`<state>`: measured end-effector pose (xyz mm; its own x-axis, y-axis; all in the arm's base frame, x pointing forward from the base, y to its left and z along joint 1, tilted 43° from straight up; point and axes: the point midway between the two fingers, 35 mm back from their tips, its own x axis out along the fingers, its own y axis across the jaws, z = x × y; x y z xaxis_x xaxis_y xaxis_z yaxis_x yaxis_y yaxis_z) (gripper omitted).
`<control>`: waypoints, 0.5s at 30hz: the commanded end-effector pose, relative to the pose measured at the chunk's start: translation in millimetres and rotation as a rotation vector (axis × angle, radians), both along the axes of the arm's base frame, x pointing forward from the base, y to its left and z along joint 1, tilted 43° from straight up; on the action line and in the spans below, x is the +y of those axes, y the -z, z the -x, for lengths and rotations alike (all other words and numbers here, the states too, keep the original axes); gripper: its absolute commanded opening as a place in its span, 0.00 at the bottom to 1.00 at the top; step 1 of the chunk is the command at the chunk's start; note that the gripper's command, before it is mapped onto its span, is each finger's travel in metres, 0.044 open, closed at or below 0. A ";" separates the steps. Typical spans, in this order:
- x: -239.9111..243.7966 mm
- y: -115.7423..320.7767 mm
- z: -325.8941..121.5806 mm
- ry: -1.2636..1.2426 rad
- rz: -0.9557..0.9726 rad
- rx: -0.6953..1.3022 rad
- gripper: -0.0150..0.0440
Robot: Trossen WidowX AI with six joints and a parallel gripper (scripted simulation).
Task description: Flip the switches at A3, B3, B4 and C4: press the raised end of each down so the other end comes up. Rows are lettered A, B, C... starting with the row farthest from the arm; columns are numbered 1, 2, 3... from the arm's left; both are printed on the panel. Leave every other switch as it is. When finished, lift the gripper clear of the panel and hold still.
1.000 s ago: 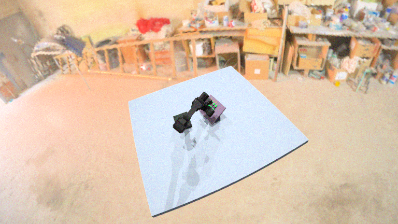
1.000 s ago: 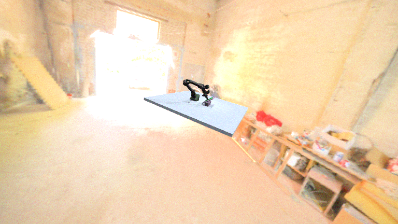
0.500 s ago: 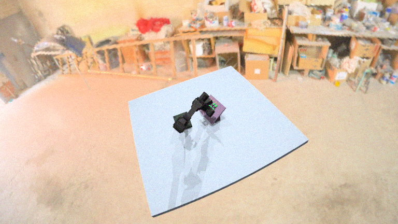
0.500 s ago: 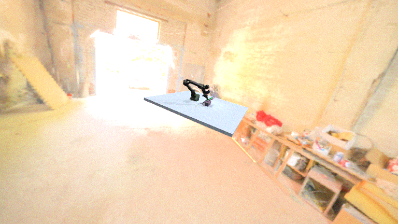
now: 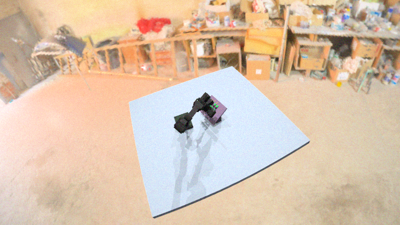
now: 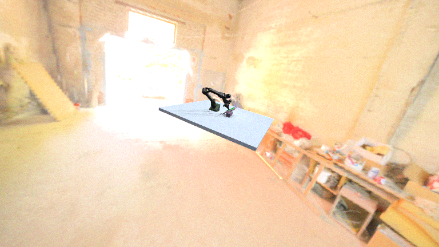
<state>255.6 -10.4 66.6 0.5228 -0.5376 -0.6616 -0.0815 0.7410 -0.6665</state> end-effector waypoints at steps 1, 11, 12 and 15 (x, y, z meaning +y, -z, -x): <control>0.3 1.0 -0.5 -0.005 -0.002 0.003 0.25; 17.1 -14.6 10.6 0.006 -0.009 0.016 0.25; 23.6 -22.1 16.3 0.008 -0.009 0.021 0.25; 35.3 -40.6 30.1 0.012 -0.002 0.026 0.25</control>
